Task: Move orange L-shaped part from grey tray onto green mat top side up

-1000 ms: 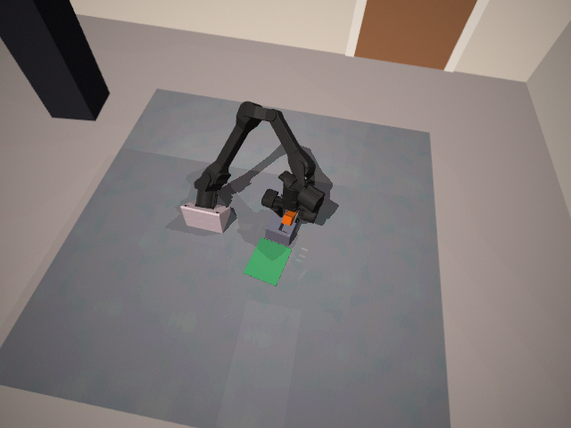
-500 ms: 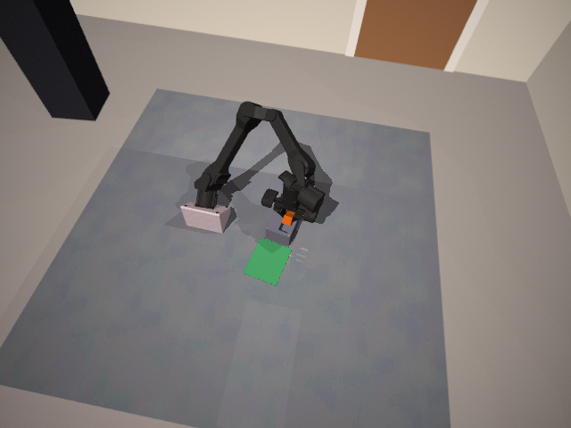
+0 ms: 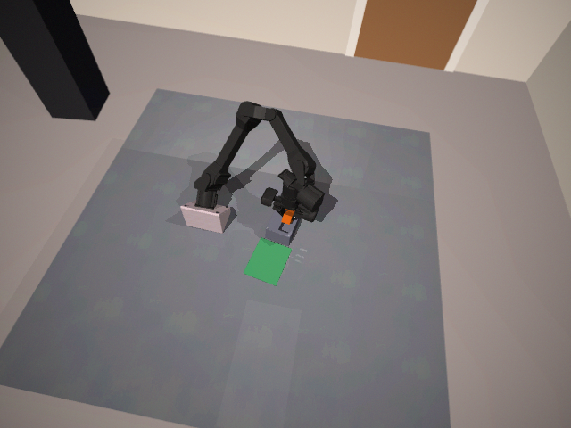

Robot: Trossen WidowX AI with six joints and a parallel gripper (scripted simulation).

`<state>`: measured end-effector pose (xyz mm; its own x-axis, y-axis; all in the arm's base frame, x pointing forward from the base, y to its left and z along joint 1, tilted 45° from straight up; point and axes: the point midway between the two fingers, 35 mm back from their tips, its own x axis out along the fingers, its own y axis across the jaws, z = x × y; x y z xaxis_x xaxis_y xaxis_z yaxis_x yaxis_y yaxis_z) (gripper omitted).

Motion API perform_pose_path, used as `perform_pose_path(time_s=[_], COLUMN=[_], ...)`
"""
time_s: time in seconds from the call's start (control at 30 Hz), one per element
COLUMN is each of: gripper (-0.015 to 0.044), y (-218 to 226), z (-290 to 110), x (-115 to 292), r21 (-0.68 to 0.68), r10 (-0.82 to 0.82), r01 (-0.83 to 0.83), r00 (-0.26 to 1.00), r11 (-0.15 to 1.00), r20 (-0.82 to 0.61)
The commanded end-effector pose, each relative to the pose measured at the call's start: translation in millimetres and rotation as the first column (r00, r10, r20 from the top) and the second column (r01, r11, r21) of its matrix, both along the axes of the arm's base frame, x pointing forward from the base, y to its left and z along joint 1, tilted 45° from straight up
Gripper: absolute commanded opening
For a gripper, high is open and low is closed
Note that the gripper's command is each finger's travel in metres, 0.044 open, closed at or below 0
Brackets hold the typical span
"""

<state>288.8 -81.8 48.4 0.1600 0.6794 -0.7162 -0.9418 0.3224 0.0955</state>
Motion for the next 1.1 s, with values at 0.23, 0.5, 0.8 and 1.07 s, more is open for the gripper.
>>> perform_pose_path(time_s=[0.23, 0.5, 0.8, 1.07], gripper=[0.0000, 0.0000, 0.0000, 0.0000], y=[-14.3, -22.8, -32.4, -41.2], z=[14.3, 23.2, 33.3, 42.5], x=[-1.8, -4.0, -6.4, -8.6], r21=[-0.004, -0.004, -0.004, -0.005], r10=[-0.003, -0.003, -0.004, -0.004], r01=[0.003, 0.003, 0.004, 0.004], r00=[1.000, 1.000, 1.000, 1.000], r11=[1.000, 1.000, 1.000, 1.000], r20=[0.008, 0.007, 0.007, 0.006])
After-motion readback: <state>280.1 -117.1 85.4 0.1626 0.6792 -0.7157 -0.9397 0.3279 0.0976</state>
